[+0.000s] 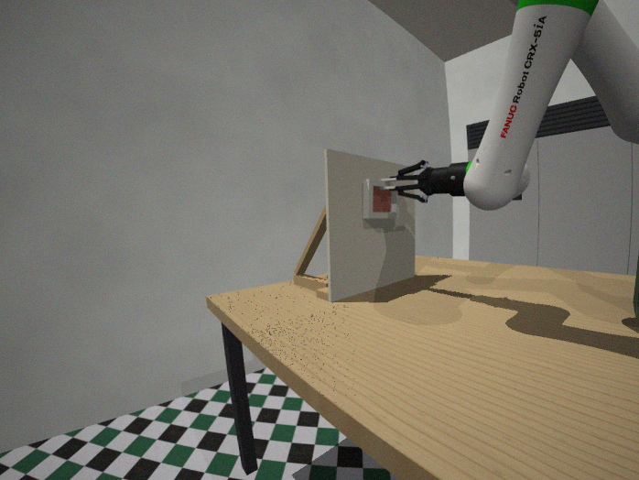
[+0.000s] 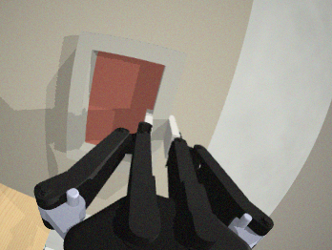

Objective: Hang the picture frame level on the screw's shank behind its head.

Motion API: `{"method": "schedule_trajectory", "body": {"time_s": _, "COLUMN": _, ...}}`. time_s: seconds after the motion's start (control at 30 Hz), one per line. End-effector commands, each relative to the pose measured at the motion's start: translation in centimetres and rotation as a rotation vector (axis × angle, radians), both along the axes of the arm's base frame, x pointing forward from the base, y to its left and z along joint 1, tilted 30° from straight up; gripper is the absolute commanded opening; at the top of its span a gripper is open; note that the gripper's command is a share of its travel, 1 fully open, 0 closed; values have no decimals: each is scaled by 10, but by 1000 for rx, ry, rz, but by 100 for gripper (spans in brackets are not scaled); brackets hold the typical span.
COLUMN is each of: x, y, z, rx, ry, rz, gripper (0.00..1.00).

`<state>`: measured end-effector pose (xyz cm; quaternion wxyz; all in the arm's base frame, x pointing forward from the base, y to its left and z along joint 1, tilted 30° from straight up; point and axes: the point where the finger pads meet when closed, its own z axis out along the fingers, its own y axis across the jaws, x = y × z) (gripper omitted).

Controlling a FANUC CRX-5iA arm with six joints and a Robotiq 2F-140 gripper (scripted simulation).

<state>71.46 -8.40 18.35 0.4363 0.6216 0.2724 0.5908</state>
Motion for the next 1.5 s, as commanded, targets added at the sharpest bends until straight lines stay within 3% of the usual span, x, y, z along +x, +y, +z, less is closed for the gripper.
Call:
{"method": "schedule_trajectory", "body": {"time_s": 0.0, "x": 0, "y": 0, "z": 0, "rx": 0, "ry": 0, "rz": 0, "gripper": 0}}
{"method": "schedule_trajectory", "body": {"time_s": 0.07, "x": 0, "y": 0, "z": 0, "rx": 0, "ry": 0, "rz": 0, "gripper": 0}}
{"method": "schedule_trajectory", "body": {"time_s": 0.1, "x": 0, "y": 0, "z": 0, "rx": 0, "ry": 0, "rz": 0, "gripper": 29}}
{"method": "schedule_trajectory", "body": {"time_s": 1.47, "x": 0, "y": 0, "z": 0, "rx": 0, "ry": 0, "rz": 0, "gripper": 29}}
